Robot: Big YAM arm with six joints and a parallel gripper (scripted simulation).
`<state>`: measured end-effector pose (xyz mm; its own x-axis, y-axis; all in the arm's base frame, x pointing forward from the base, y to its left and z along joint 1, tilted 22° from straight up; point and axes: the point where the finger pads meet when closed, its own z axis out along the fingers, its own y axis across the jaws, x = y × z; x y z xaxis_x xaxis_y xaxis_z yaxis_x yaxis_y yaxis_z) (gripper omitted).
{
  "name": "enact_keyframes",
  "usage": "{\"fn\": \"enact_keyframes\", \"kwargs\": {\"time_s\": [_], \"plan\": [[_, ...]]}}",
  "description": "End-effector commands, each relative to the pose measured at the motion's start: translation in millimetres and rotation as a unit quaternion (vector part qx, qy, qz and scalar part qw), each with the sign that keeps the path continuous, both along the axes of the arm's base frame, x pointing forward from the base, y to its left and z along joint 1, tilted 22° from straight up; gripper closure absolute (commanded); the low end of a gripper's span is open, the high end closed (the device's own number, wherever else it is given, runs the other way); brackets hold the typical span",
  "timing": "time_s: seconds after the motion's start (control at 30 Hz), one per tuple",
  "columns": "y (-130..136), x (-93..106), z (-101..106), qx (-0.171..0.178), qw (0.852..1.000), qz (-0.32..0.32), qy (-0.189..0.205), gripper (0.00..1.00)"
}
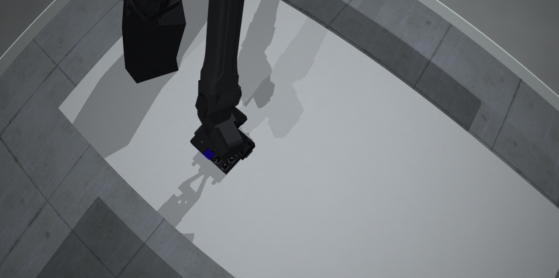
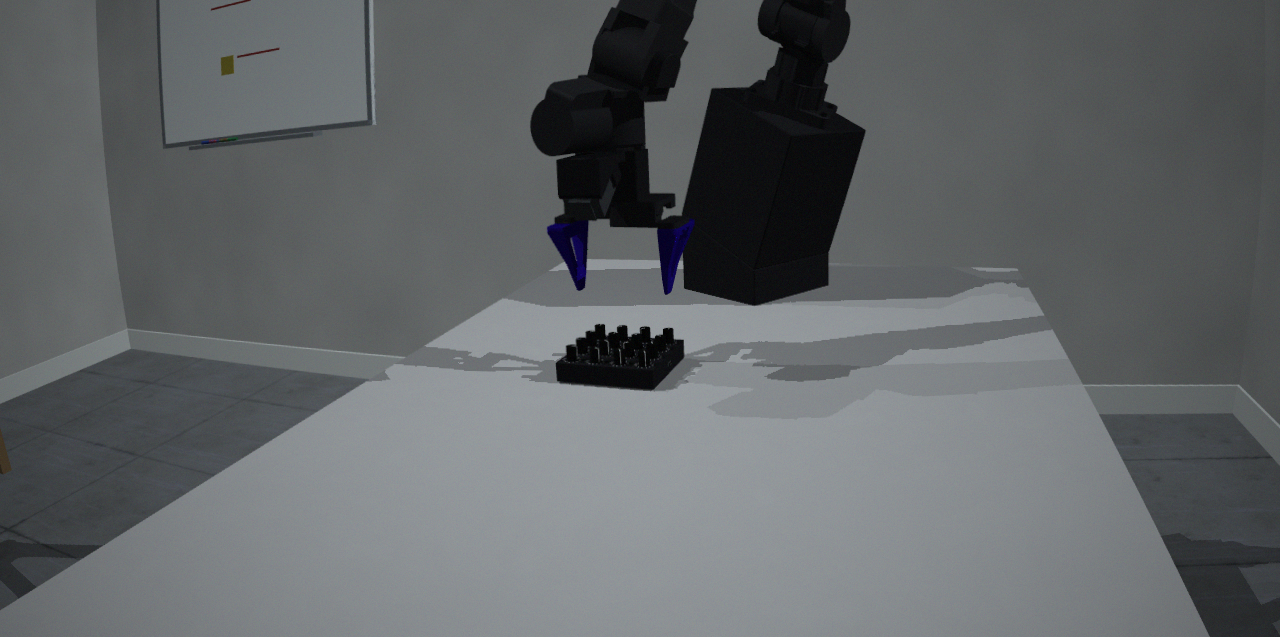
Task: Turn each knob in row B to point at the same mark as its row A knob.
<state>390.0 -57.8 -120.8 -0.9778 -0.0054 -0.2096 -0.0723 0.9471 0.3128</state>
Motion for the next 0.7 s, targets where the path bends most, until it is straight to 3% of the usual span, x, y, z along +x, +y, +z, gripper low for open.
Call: {"fn": "enact_keyframes", "kwargs": {"time_s": [0.0, 0.17, 0.67], "plan": [[-8, -3.0, 3, -0.002, 1.0, -0.004, -0.011, 0.0], [-8, -5.5, 6, -0.003, 1.0, -0.003, -0.016, 0.0], [-7, -38.3, -5, -0.002, 1.0, -0.004, -0.012, 0.0]]}}
